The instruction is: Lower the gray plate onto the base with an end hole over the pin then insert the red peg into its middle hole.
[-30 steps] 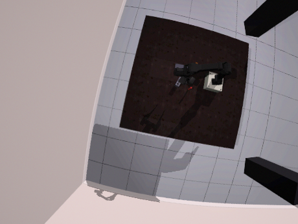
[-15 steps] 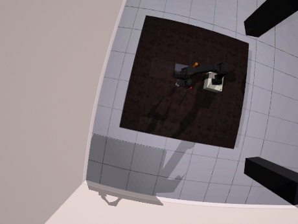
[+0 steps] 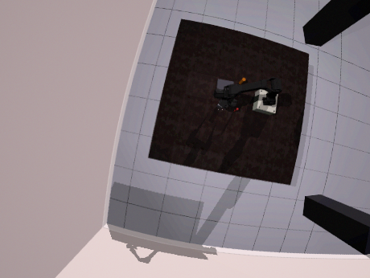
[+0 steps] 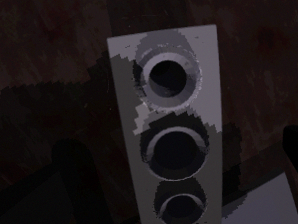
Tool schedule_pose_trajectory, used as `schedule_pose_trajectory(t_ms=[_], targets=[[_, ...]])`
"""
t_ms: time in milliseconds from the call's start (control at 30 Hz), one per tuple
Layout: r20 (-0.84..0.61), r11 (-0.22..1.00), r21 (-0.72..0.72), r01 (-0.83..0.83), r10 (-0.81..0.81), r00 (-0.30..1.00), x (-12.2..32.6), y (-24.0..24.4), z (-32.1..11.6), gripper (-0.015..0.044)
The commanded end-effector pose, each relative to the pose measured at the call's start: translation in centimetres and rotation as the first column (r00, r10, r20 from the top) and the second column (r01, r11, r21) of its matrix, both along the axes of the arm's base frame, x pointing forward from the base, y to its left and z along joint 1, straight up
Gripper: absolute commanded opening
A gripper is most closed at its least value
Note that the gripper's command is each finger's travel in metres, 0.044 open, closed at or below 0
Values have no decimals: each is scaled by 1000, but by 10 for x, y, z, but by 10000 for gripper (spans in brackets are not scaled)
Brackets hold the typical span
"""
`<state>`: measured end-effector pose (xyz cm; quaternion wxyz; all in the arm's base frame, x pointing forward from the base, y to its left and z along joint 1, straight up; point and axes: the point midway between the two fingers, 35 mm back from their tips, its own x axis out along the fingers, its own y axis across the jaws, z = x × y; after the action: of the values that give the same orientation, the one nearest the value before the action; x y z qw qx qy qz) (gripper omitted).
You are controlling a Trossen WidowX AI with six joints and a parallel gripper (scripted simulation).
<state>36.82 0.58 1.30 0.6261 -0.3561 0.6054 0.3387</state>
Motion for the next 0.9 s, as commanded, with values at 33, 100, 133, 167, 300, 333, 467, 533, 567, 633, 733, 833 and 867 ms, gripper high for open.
schedule_pose_trajectory(t_ms=[33, 100, 133, 167, 300, 333, 467, 533, 567, 633, 733, 833, 867], targets=[[-4, 1000, 6, -6, 6, 1000, -1, 1, -10, 440], [-4, 1000, 6, -6, 6, 1000, -1, 1, -13, 440], [-4, 1000, 6, -6, 6, 1000, -1, 1, -15, 440], [-4, 1000, 6, -6, 6, 1000, -1, 1, -17, 440], [-4, 1000, 6, -6, 6, 1000, -1, 1, -23, 440], [-4, 1000, 6, -6, 6, 1000, -1, 1, -25, 440], [-4, 1000, 6, -6, 6, 1000, -1, 1, -31, 440], [-4, 1000, 6, -6, 6, 1000, -1, 1, -34, 440], [-4, 1000, 6, -6, 6, 1000, -1, 1, -36, 440], [-4, 1000, 6, -6, 6, 1000, -1, 1, -39, 440], [-4, 1000, 6, -6, 6, 1000, -1, 1, -44, 440], [-4, 1000, 6, -6, 6, 1000, -1, 1, -46, 440], [-4, 1000, 6, -6, 6, 1000, -1, 1, -46, 414]])
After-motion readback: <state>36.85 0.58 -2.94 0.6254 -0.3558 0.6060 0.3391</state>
